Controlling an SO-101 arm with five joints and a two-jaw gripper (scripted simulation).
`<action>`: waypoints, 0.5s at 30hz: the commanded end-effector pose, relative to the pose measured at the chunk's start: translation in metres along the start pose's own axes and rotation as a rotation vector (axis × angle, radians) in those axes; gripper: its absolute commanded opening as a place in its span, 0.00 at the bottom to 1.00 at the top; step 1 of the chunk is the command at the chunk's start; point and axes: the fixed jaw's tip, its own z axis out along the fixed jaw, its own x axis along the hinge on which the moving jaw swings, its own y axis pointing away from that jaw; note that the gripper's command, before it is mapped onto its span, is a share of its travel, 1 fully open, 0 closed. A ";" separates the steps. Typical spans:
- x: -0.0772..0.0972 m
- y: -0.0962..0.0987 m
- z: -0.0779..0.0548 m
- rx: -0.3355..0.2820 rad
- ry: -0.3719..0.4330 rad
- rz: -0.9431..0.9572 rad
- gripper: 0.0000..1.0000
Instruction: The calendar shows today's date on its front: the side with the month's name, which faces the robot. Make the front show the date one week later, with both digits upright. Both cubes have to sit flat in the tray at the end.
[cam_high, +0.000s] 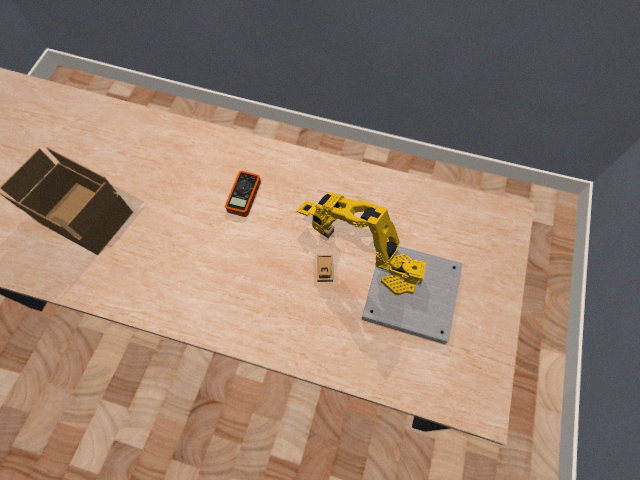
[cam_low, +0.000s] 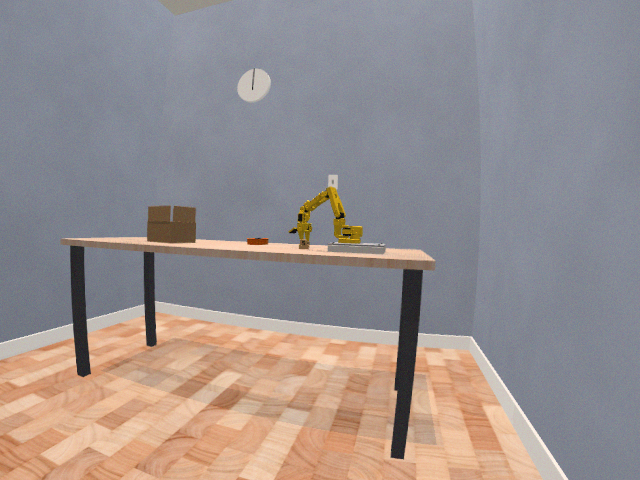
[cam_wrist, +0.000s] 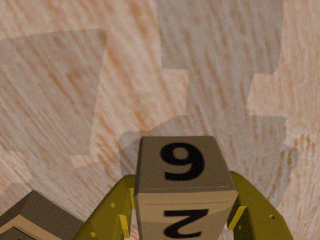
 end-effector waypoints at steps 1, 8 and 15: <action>0.004 -0.001 0.005 -0.001 0.021 -0.004 0.14; 0.004 -0.001 0.005 -0.001 0.021 -0.004 0.08; 0.004 -0.001 0.005 -0.001 0.021 -0.004 0.01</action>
